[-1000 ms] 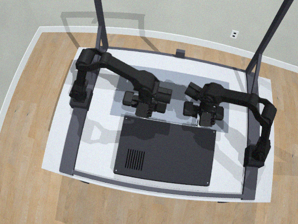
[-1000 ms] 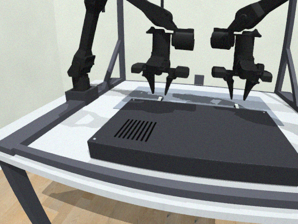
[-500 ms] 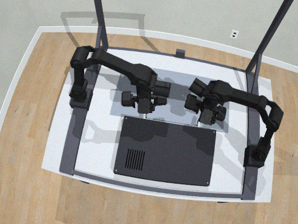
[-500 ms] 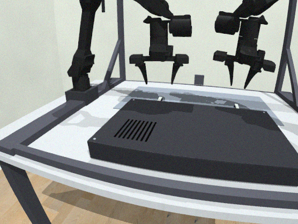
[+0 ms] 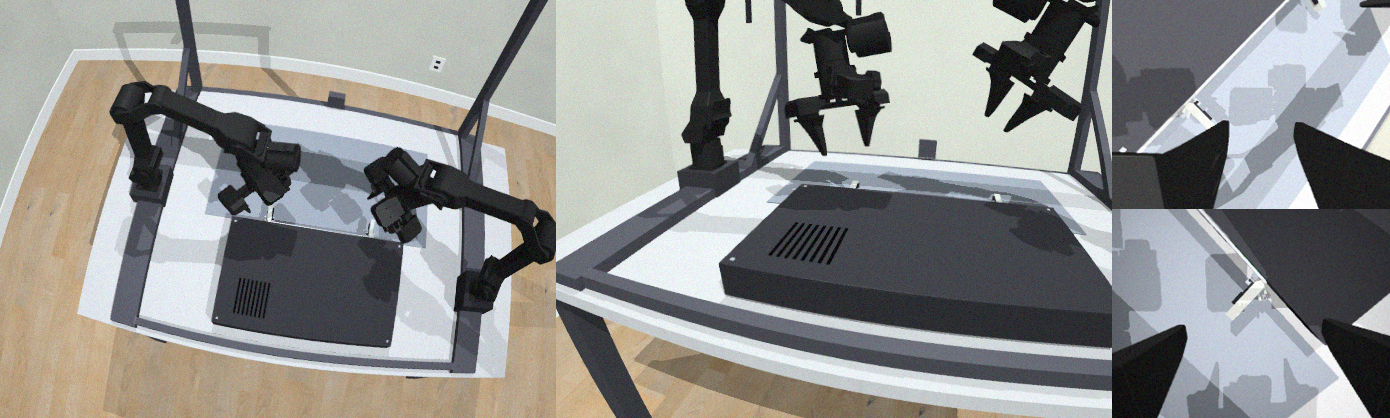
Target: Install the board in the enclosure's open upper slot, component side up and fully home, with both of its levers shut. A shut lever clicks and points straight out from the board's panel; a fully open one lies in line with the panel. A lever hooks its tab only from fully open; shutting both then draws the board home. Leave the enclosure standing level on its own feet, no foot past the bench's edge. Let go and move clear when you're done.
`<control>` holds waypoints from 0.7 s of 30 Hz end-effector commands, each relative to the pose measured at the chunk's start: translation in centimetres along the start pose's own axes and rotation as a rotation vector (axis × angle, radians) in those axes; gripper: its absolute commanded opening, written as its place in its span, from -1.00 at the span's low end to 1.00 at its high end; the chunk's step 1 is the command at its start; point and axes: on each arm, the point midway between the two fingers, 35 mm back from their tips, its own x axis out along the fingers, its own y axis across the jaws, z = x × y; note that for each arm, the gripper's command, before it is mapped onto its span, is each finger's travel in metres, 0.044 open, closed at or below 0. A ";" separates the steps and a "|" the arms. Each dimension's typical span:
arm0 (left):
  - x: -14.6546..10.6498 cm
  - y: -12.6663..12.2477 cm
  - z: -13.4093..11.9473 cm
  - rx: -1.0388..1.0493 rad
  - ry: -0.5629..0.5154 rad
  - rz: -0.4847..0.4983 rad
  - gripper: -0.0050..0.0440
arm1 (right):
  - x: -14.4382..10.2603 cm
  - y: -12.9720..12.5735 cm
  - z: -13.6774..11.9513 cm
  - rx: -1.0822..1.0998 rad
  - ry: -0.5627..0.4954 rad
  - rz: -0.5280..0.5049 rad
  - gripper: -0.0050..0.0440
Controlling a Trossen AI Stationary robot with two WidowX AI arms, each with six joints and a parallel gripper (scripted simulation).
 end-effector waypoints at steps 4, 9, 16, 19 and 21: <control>-3.6 -0.5 1.5 0.304 -0.126 -0.185 0.03 | -1.4 -0.9 0.2 -0.291 -0.088 0.080 1.00; -5.9 -0.3 2.2 0.536 -0.254 -0.268 0.03 | -1.7 -1.4 0.1 -0.475 -0.127 0.109 1.00; -8.2 0.0 2.8 0.759 -0.404 -0.321 0.03 | -1.9 -1.7 0.1 -0.581 -0.149 0.126 1.00; -9.3 0.2 3.1 0.869 -0.489 -0.335 0.03 | -1.9 -1.7 0.1 -0.605 -0.153 0.130 1.00; -9.6 0.4 3.1 0.926 -0.528 -0.333 0.03 | -1.8 -1.8 0.1 -0.609 -0.150 0.129 1.00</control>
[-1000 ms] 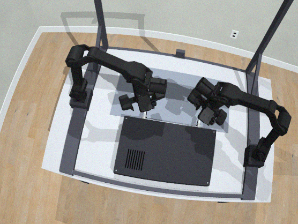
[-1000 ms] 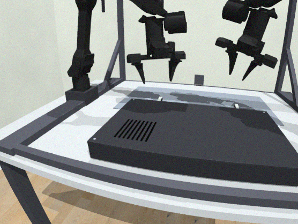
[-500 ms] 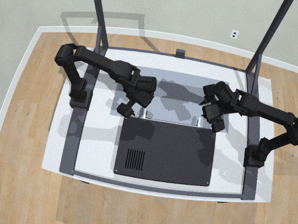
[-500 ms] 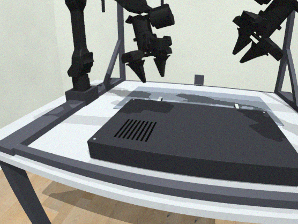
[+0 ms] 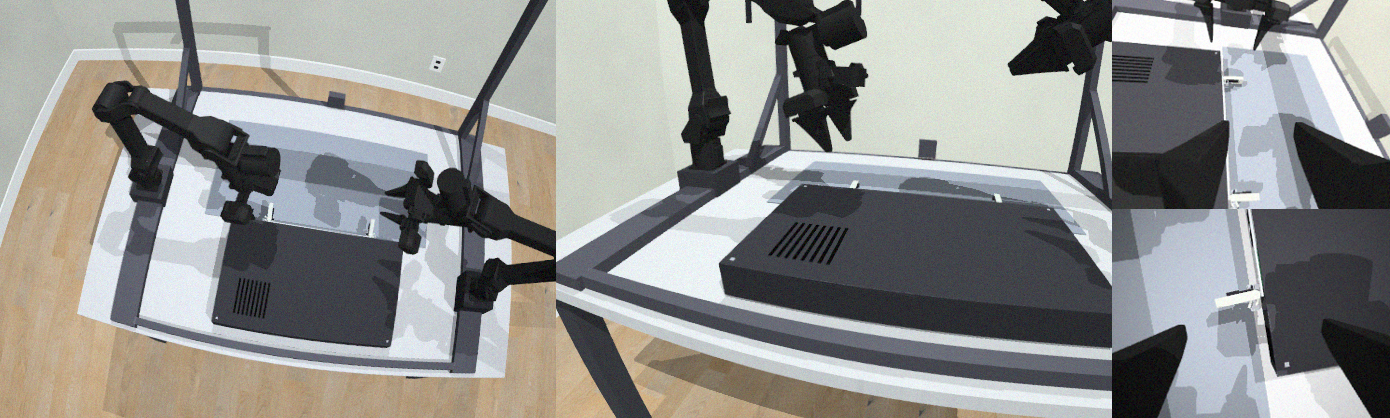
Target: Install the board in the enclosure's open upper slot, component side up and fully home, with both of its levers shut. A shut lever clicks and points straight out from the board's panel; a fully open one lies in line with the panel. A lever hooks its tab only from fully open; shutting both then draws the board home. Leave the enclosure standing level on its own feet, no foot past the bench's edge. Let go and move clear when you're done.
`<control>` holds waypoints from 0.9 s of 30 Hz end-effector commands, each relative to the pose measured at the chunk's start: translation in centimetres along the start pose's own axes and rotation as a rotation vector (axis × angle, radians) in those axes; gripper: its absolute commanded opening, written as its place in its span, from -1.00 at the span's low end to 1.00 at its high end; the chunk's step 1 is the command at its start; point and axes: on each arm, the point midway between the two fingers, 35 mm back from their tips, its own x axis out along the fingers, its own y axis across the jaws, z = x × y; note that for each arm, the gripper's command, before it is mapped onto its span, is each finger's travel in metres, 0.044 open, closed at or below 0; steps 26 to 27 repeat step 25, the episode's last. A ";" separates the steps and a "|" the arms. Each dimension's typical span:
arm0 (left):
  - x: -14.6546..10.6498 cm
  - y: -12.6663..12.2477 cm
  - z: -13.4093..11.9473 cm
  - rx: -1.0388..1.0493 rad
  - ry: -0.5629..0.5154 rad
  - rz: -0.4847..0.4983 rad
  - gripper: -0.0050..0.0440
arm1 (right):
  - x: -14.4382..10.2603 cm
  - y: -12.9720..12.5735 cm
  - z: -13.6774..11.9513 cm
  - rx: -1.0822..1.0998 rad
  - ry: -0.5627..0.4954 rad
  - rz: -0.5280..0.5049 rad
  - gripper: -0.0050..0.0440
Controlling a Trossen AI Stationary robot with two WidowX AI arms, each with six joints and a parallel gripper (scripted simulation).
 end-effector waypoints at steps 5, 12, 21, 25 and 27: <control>-2.2 0.5 1.4 0.210 -0.154 -0.012 0.03 | -0.7 0.1 0.4 -0.025 -0.033 0.012 1.00; -2.2 0.6 1.4 0.222 -0.159 -0.011 0.03 | -0.6 0.1 0.6 -0.022 -0.030 0.009 1.00; -2.3 0.4 1.8 0.219 -0.165 -0.014 0.03 | -0.6 0.1 0.6 -0.022 -0.030 0.009 1.00; -2.3 0.4 1.8 0.219 -0.165 -0.014 0.03 | -0.6 0.1 0.6 -0.022 -0.030 0.009 1.00; -2.3 0.4 1.8 0.219 -0.165 -0.014 0.03 | -0.6 0.1 0.6 -0.022 -0.030 0.009 1.00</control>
